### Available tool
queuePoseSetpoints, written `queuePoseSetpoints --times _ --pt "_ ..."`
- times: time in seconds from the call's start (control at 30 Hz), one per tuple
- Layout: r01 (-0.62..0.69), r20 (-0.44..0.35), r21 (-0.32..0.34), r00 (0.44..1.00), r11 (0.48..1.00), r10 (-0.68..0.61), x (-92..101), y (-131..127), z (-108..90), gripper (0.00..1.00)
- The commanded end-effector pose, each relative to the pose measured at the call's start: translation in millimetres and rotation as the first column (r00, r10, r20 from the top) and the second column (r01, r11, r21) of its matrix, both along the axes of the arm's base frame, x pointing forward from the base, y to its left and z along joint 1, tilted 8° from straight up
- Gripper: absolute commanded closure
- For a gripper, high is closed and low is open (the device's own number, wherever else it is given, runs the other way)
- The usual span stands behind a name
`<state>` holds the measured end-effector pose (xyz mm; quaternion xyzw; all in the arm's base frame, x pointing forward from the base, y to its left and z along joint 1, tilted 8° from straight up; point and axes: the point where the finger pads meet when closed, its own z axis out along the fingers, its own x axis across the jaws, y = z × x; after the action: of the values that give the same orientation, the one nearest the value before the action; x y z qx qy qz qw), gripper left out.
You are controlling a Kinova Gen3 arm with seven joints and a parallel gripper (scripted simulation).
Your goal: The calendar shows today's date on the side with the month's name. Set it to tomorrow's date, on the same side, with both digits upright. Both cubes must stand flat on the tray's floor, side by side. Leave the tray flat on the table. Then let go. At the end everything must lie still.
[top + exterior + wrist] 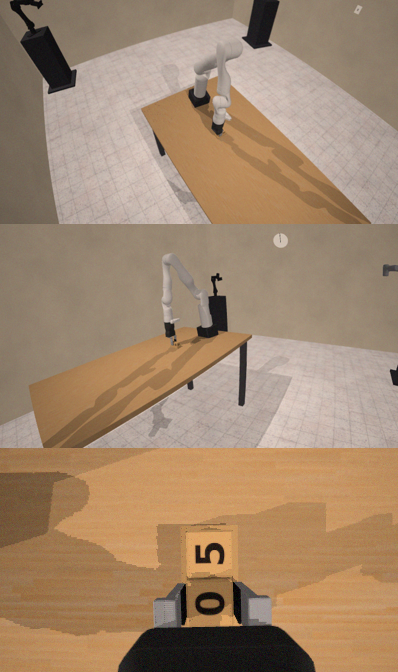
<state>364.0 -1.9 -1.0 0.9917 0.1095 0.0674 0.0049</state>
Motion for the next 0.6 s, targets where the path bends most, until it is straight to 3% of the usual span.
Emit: queuePoseSetpoints --times 0.0,0.03,0.1,0.23,0.57 --pt "0.009 0.008 0.001 1.000 1.000 -0.009 3.0 0.1 -0.2 0.28" --pt "0.009 0.008 0.001 1.000 1.000 -0.009 3.0 0.1 -0.2 0.22" --pt "0.009 0.008 0.001 1.000 1.000 -0.009 3.0 0.1 -0.2 0.22" --pt "0.009 0.008 0.001 1.000 1.000 -0.009 3.0 0.1 -0.2 0.10" --pt "0.009 0.008 0.001 1.000 1.000 -0.009 3.0 0.1 -0.2 0.10"
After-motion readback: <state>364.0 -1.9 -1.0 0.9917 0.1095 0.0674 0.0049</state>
